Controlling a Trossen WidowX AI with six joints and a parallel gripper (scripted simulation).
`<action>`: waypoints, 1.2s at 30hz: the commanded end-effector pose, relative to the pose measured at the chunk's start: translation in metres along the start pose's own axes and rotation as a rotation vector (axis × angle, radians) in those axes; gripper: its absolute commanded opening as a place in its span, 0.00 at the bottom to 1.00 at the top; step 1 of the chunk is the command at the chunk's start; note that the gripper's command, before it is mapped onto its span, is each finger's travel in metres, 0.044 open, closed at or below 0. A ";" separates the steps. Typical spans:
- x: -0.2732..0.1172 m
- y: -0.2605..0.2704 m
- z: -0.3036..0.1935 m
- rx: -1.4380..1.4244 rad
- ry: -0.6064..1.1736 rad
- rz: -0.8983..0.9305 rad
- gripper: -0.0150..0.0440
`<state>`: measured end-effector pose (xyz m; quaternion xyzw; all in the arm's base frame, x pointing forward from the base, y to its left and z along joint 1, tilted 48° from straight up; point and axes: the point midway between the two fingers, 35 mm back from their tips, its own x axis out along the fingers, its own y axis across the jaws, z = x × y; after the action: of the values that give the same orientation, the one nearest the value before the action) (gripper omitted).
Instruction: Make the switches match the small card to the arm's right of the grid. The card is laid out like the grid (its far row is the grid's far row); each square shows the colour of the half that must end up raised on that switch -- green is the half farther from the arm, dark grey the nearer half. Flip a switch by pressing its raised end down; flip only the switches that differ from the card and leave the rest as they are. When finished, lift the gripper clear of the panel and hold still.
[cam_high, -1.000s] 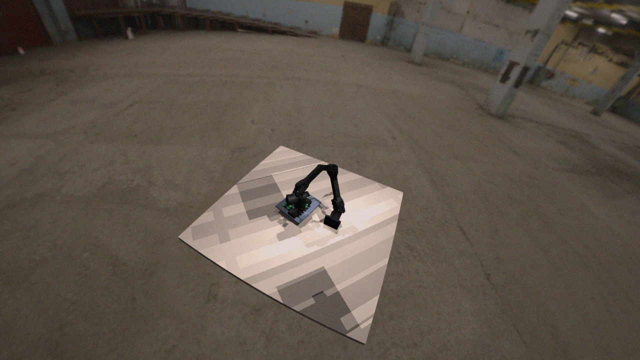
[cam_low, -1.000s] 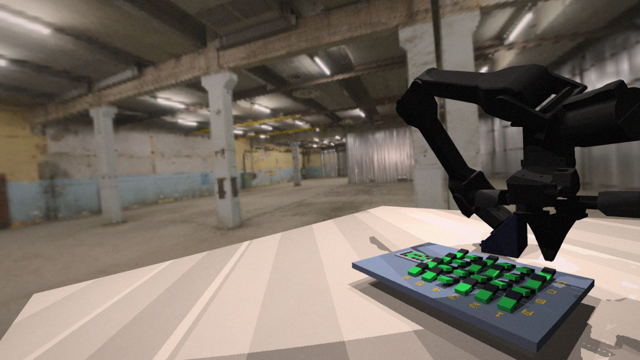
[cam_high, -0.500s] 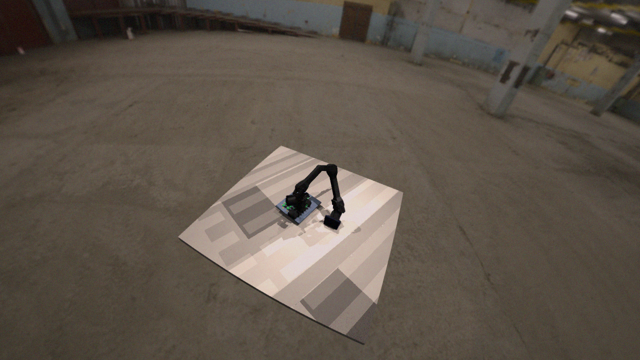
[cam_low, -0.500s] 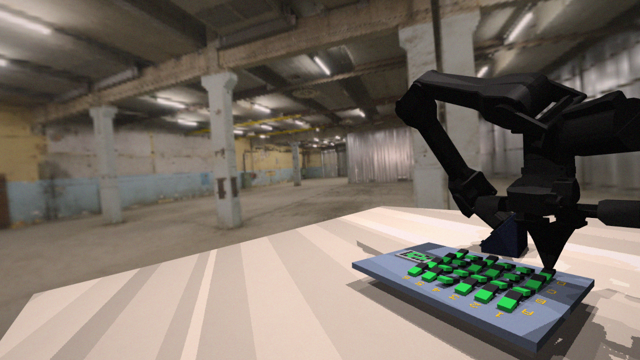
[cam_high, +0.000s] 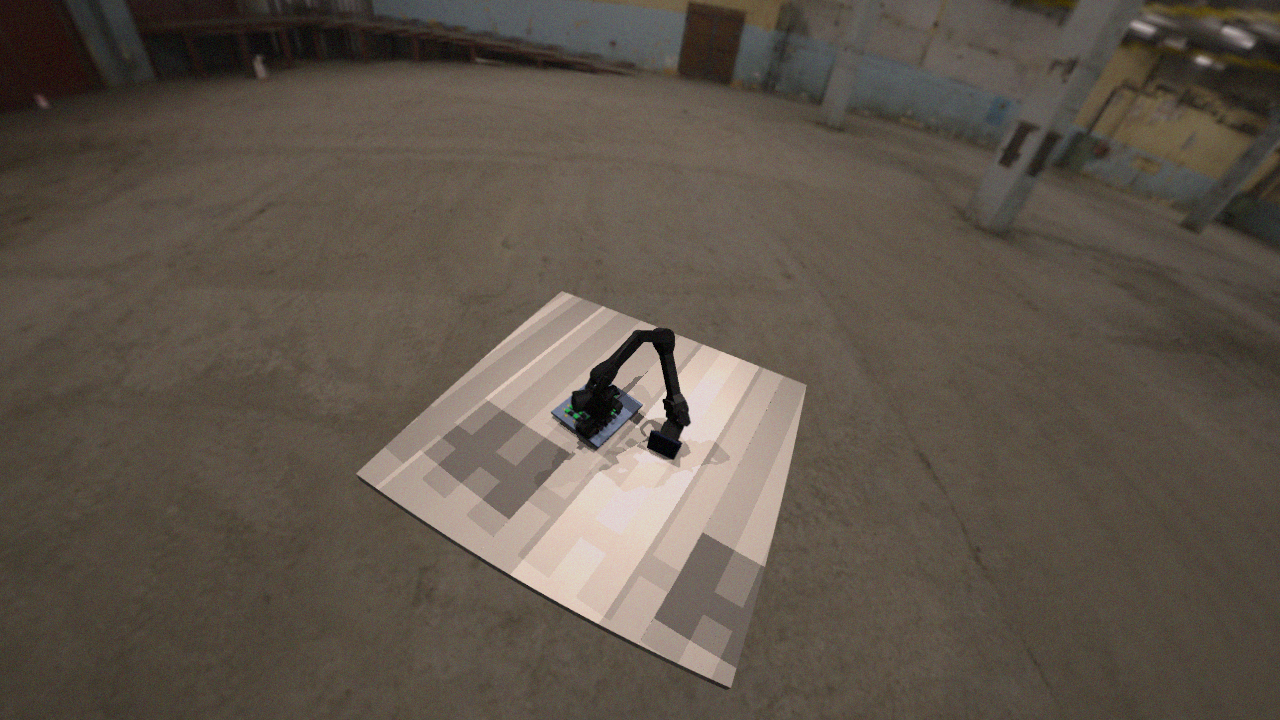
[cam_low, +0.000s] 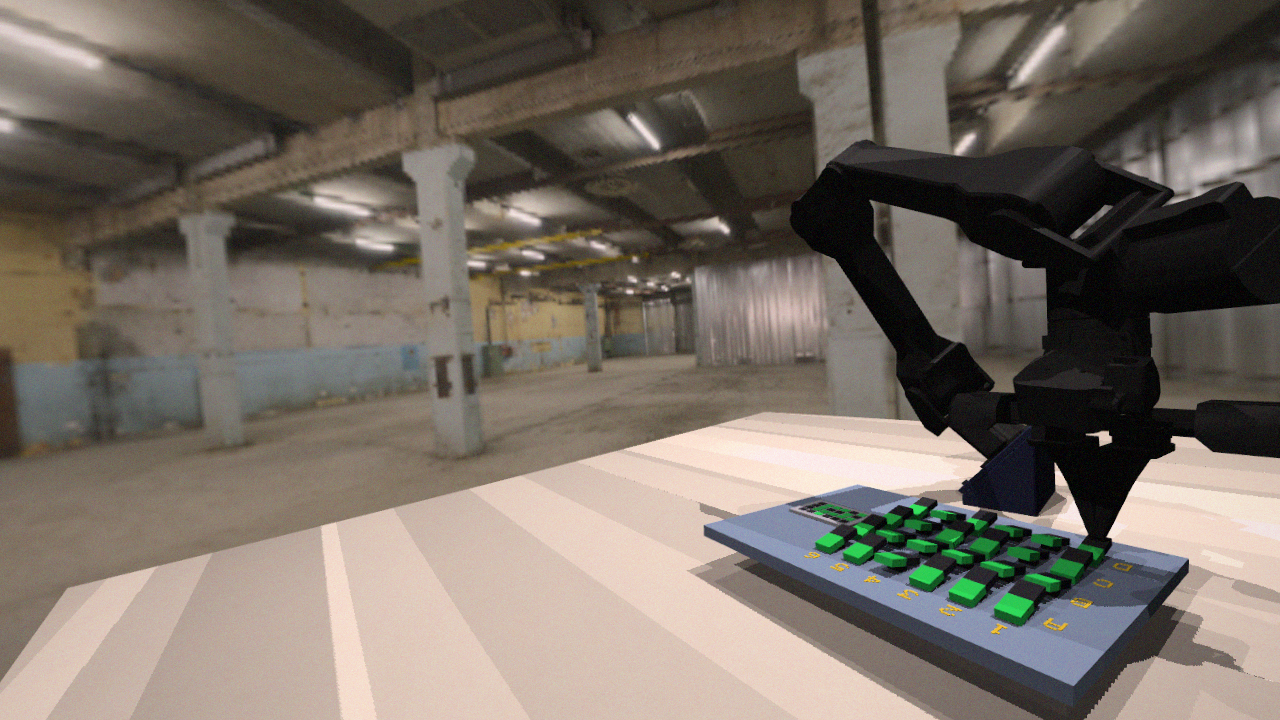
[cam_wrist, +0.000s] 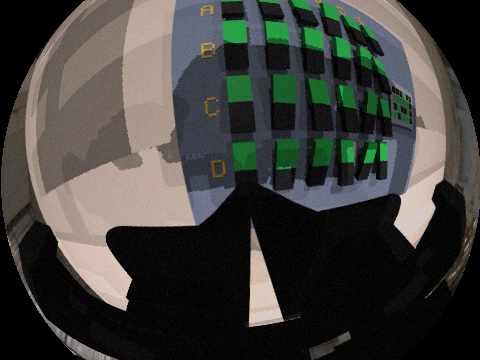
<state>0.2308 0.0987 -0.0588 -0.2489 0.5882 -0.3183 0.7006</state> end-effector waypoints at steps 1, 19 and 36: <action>0.001 0.000 0.001 -0.004 -0.006 -0.003 0.25; 0.003 0.000 0.001 -0.004 -0.006 -0.003 0.25; 0.005 0.000 0.001 -0.004 -0.006 -0.003 0.25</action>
<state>0.2312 0.0951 -0.0620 -0.2489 0.5881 -0.3183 0.7006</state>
